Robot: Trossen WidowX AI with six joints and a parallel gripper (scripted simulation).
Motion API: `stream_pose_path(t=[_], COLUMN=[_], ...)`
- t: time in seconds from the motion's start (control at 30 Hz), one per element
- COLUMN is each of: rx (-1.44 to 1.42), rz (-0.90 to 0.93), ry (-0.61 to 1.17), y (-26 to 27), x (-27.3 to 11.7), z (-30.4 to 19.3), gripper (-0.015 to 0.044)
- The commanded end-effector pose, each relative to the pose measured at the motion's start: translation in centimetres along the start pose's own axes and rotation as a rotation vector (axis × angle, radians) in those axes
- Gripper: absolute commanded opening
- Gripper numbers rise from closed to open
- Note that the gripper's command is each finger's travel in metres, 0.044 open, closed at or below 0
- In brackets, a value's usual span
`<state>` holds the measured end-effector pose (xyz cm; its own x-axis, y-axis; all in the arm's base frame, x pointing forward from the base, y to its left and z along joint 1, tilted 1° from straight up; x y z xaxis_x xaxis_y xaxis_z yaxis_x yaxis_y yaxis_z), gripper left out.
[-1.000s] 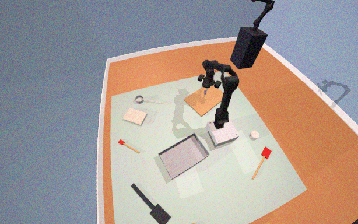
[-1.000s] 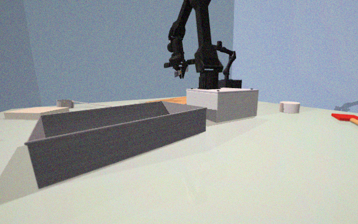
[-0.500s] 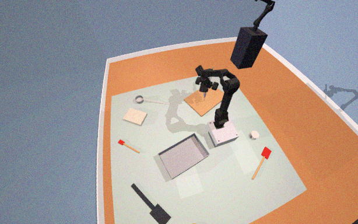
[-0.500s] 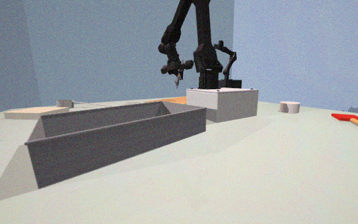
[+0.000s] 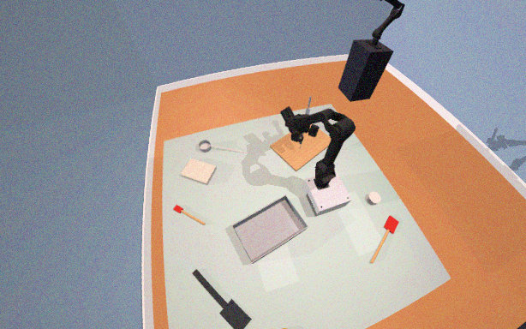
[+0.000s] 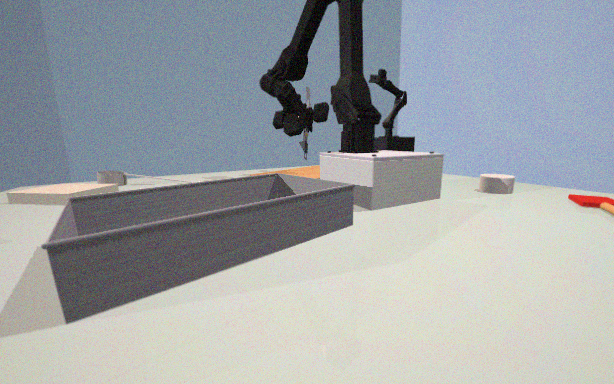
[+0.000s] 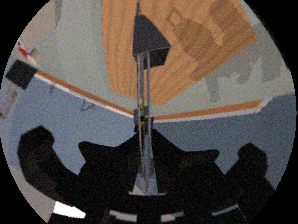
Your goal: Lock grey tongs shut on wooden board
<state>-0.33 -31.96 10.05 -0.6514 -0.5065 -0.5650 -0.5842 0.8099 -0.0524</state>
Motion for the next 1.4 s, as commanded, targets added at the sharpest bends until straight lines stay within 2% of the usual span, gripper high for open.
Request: stream_pose_path(t=[0.0, 0.27, 1.37], rx=[0.042, 0.099, 0.099], rz=[-0.017, -0.039, -0.039], ry=[0.106, 0.25, 0.25], y=[0.4, 1.5, 1.5], x=[-0.9, -2.4, -2.4], z=[0.0, 0.5, 0.5], gripper=[-0.015, -0.015, -0.015])
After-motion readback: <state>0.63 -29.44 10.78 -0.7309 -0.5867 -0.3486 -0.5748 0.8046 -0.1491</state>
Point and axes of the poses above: the point midway between the two fingers, 35 mm back from their tips, its own x axis out along the fingers, its own y axis across the jaws, z = x × y, the point moved 3 cm from there along -x, back along the fingers, and after that the axes turned 9 degrees about x, right-handed, at the moved point
